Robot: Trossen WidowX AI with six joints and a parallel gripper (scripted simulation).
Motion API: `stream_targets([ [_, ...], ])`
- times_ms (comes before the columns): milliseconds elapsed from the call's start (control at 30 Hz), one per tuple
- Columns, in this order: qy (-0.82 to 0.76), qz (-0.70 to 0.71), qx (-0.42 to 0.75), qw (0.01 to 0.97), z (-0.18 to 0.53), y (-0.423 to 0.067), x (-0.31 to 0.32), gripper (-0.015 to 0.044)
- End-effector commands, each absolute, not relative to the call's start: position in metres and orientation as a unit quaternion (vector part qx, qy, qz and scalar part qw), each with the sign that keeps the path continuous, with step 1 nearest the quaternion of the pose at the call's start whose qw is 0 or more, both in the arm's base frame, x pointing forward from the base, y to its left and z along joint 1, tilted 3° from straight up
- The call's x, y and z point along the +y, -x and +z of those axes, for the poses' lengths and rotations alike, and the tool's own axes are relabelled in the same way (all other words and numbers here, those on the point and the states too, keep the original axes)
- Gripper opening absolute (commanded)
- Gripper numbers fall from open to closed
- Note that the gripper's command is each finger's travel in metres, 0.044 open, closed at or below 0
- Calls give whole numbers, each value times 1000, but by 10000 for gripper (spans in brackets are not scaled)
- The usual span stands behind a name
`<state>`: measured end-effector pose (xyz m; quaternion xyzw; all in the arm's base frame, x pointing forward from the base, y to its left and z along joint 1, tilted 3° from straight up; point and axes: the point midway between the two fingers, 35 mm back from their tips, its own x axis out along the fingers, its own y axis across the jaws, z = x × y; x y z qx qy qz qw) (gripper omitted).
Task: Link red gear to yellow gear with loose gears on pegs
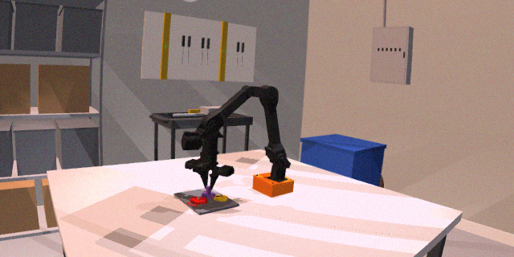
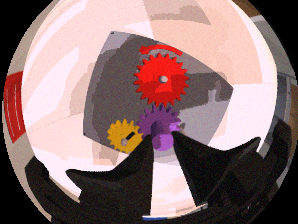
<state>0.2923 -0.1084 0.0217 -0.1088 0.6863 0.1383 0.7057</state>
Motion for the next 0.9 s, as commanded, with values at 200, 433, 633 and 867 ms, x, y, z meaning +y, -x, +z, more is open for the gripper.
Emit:
stream_targets([
  [200,31,62,699,712,20,-291,-108,0],
  [433,-2,30,701,713,19,-292,-109,0],
  [633,13,44,700,713,18,-292,-109,0],
  [867,62,93,695,710,18,-292,-108,0],
])
